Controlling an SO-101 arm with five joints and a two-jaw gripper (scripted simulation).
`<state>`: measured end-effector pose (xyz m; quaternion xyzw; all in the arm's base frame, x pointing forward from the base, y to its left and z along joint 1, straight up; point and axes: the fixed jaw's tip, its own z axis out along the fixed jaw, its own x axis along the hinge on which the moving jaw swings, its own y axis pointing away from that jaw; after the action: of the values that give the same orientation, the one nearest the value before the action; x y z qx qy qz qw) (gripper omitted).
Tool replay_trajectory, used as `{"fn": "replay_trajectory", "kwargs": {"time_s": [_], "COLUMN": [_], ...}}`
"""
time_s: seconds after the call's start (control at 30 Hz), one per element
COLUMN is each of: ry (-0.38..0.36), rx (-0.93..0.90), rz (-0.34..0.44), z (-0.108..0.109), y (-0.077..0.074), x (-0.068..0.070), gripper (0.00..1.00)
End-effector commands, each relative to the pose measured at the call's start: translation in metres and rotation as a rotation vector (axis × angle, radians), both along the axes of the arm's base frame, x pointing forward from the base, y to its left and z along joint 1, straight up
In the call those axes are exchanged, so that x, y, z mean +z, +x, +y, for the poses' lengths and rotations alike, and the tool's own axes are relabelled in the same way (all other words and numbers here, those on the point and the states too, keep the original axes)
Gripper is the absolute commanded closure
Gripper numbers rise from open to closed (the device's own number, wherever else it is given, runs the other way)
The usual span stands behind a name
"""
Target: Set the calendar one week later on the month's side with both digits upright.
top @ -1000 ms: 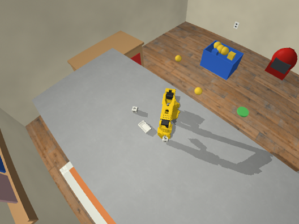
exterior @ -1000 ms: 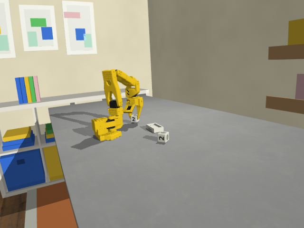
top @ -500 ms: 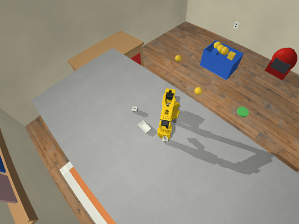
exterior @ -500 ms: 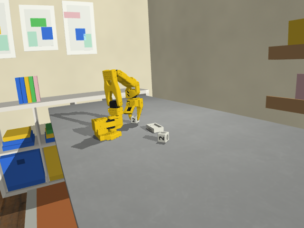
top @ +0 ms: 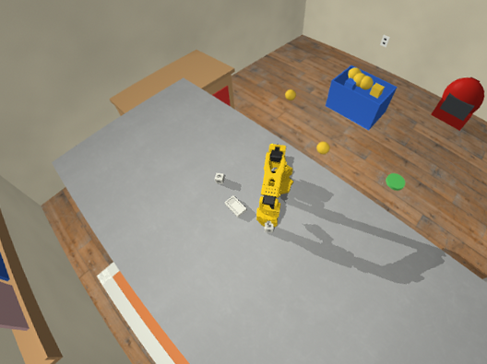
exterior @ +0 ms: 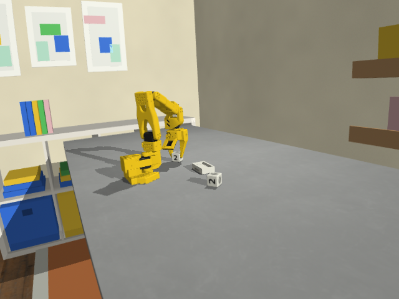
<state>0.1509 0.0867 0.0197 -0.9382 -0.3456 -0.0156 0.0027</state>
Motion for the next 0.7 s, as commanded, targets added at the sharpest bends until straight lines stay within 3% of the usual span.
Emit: {"fn": "replay_trajectory", "kwargs": {"time_s": [0.0, 0.67], "ry": [0.009, 0.009], "rx": [-0.002, -0.002], "rz": [-0.013, -0.013], "z": [0.0000, 0.0000], "y": [0.0026, 0.0026], "x": [0.0014, 0.0014], "gripper": [0.85, 0.75]}}
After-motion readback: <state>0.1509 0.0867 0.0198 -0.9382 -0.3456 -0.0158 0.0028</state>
